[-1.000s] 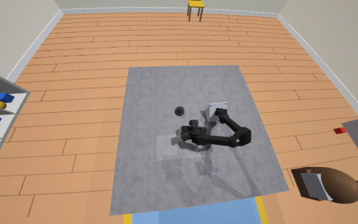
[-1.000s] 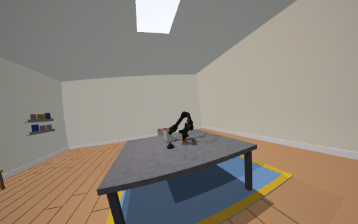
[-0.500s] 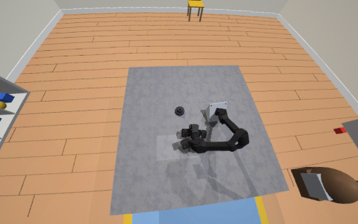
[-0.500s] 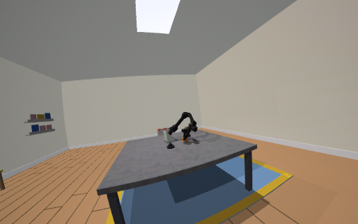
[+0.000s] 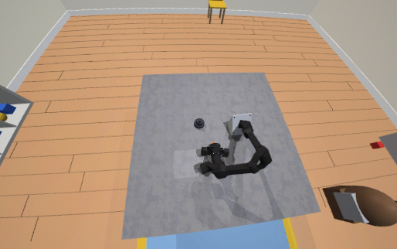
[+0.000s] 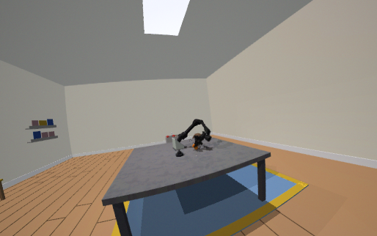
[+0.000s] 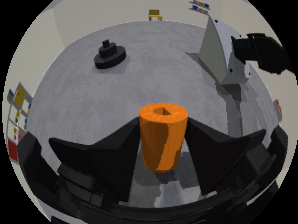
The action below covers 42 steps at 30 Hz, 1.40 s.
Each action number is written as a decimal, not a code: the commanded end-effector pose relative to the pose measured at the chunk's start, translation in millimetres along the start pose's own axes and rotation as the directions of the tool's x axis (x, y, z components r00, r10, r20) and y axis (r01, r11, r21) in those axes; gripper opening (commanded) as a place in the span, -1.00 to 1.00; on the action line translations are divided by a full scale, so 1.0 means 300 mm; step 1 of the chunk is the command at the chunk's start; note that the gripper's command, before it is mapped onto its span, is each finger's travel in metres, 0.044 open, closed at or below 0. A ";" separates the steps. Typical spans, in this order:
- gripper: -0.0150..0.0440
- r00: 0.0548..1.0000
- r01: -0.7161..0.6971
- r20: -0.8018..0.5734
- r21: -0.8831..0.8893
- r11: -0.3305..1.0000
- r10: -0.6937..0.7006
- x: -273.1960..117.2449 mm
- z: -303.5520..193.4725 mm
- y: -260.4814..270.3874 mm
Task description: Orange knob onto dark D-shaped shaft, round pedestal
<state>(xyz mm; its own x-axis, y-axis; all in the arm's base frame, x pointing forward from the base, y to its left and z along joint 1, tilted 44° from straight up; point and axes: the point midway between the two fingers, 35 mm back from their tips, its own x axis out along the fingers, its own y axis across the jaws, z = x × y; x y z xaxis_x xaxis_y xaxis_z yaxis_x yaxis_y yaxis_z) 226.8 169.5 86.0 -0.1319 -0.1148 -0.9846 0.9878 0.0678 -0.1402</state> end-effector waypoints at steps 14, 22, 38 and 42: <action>0.12 0.967 -0.003 0.255 0.002 1.000 0.002 -0.037 -0.044 0.002; 0.12 0.935 -0.002 0.355 0.000 1.000 0.002 -0.052 -0.067 0.001; 0.39 0.946 -0.004 0.323 0.002 1.000 0.003 -0.057 -0.066 0.002; 0.39 0.946 -0.004 0.323 0.002 1.000 0.003 -0.057 -0.066 0.002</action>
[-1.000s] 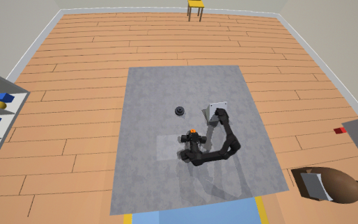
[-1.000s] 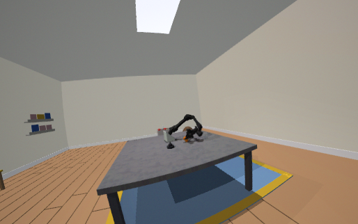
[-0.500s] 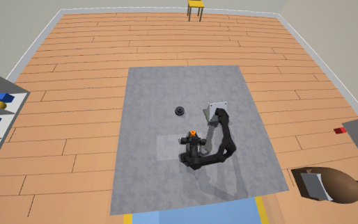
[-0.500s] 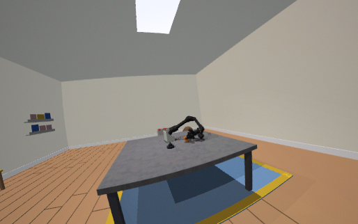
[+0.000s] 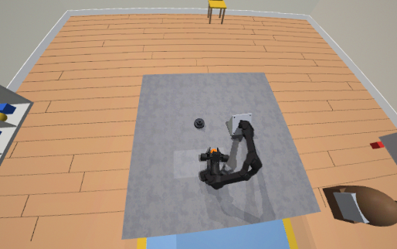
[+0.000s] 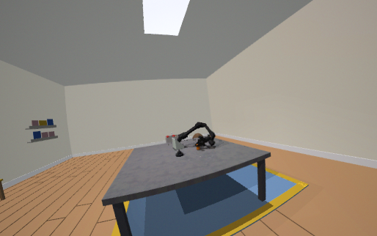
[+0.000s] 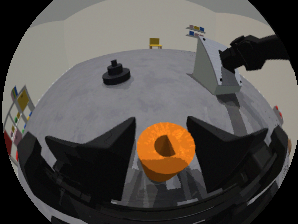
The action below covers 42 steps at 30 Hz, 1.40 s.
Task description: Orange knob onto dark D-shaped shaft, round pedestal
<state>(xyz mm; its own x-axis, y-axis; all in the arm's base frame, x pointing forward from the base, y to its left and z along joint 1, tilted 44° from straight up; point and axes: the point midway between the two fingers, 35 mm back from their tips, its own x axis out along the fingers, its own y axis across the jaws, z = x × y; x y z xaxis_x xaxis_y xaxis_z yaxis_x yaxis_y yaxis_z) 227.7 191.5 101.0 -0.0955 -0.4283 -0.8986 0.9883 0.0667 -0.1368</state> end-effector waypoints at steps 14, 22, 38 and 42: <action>0.39 1.000 0.000 0.000 0.001 1.000 0.000 0.001 0.000 0.000; 0.66 1.000 0.000 0.000 0.001 1.000 0.000 0.001 0.000 0.000; 1.00 0.996 -0.082 -0.047 -0.002 0.997 0.082 -0.074 0.195 -0.003; 1.00 0.992 -0.109 -0.057 -0.001 0.994 0.108 -0.092 0.256 -0.012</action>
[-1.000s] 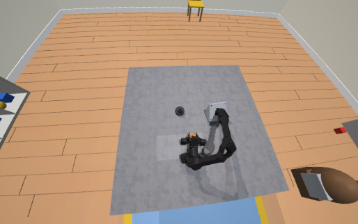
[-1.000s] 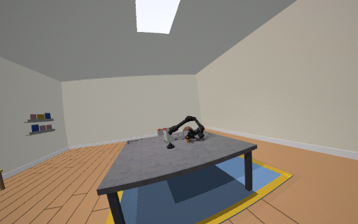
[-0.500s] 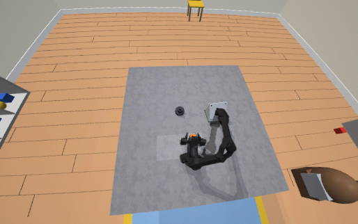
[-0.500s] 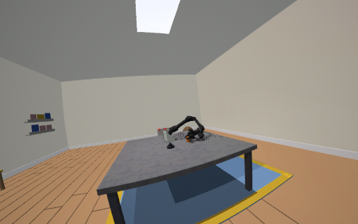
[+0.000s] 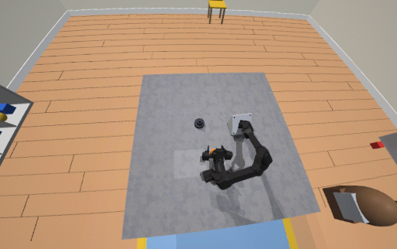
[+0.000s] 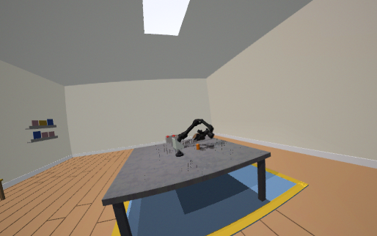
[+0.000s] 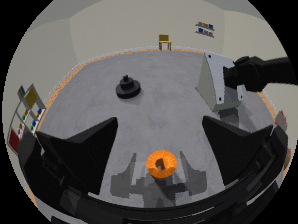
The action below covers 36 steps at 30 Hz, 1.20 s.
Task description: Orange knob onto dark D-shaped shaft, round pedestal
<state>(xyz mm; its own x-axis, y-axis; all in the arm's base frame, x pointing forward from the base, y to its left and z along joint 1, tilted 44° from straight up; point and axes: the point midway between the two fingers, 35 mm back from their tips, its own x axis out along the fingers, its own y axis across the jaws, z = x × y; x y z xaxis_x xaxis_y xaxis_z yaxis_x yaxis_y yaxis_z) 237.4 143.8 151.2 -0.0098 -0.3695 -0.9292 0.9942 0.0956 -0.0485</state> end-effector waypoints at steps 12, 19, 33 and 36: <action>1.00 0.782 0.194 -0.595 -0.054 0.980 -0.187 0.033 0.043 -0.038; 1.00 0.413 0.098 -0.910 -0.001 0.995 -0.041 -0.037 0.094 0.009; 1.00 0.413 -0.128 -0.910 -0.103 0.986 -0.041 -0.037 0.093 0.009; 1.00 0.413 -0.388 -0.910 -0.217 0.896 -0.041 -0.037 0.093 0.009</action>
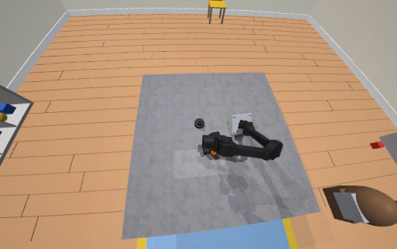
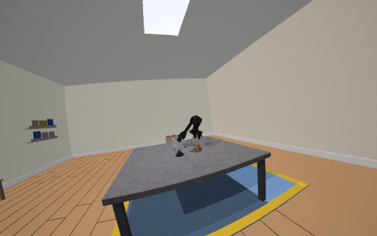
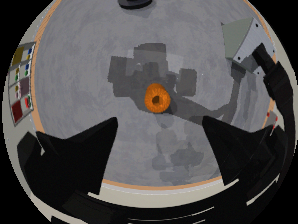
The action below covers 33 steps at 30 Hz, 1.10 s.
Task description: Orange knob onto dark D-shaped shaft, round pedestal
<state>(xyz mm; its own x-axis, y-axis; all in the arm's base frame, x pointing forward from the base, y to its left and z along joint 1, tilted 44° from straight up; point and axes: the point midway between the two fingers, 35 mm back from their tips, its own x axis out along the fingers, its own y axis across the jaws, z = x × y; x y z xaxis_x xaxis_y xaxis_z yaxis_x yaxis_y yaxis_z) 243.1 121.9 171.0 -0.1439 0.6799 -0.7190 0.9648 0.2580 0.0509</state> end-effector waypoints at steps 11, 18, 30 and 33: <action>1.00 1.000 -0.006 -0.005 -0.964 0.266 0.003 0.001 -0.002 0.001; 1.00 1.000 -0.006 -0.005 -0.968 0.250 0.003 0.001 -0.002 0.001; 1.00 1.000 -0.006 -0.006 -0.968 0.249 0.004 0.090 -0.003 0.002; 1.00 1.000 -0.007 -0.007 -0.968 0.249 0.004 0.115 -0.004 0.001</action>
<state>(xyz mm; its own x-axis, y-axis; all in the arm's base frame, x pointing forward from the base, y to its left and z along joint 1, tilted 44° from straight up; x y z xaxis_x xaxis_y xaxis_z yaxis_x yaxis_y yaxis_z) 240.6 139.8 153.1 -0.1412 0.6816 -0.7180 0.0243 0.7274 0.6858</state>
